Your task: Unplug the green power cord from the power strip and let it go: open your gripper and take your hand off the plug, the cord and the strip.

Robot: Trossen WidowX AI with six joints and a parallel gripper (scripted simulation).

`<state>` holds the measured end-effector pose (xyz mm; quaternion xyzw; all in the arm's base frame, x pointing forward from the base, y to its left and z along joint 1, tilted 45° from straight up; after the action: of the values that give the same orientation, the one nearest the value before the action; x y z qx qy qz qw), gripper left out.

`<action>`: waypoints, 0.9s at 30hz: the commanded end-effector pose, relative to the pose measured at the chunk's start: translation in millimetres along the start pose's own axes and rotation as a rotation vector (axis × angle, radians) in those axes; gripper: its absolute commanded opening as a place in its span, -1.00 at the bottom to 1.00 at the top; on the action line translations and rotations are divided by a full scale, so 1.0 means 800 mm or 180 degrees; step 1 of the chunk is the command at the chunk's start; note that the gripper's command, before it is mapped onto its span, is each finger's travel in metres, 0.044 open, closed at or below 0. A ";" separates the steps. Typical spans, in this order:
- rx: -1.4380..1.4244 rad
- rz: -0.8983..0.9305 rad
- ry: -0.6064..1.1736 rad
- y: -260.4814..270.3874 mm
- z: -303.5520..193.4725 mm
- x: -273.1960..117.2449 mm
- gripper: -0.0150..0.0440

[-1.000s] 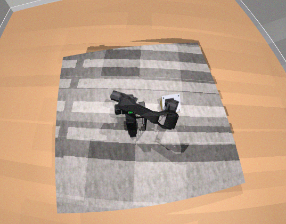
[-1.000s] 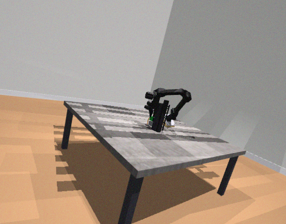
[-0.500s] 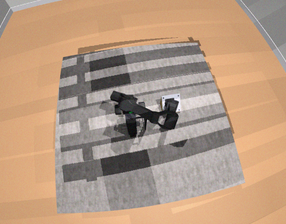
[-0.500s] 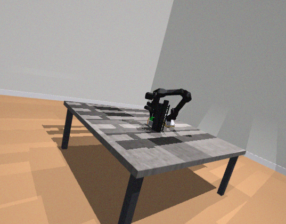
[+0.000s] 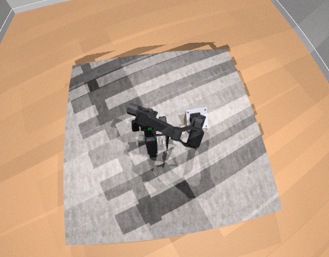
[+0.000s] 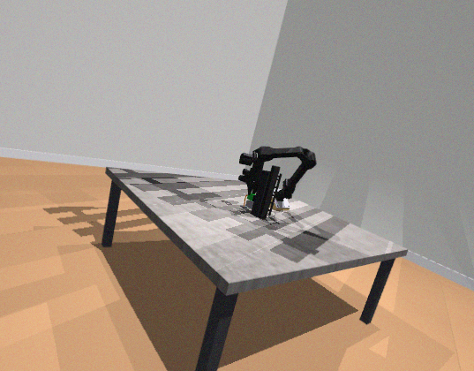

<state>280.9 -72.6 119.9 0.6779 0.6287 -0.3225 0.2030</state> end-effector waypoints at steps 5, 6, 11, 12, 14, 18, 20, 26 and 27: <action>0.0054 0.0031 -0.0105 0.004 0.031 -0.006 -0.49; 0.0055 0.0032 -0.0105 0.004 0.033 -0.006 -0.49; 0.0056 0.0033 -0.0106 0.004 0.043 -0.008 -0.49; 0.0056 0.0033 -0.0106 0.004 0.045 -0.008 -0.49; 0.0057 0.0033 -0.0106 0.004 0.049 -0.009 -0.49; 0.0058 0.0034 -0.0105 0.004 0.057 -0.010 -0.49; 0.0058 0.0034 -0.0105 0.004 0.062 -0.011 -0.49; 0.0059 0.0034 -0.0102 0.002 0.074 -0.012 -0.49; 0.0059 0.0034 -0.0099 0.002 0.071 -0.011 -0.40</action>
<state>273.5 -113.1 86.7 0.6784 0.6218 -0.3341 0.2037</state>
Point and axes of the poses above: the point midway between the two fingers, 35 mm back from their tips, its own x axis out along the fingers, its own y axis across the jaws, z = x × y, the point moved 9 cm from there along -x, back along the fingers, and after that the axes turned 8 degrees about x, right-handed, at the moved point
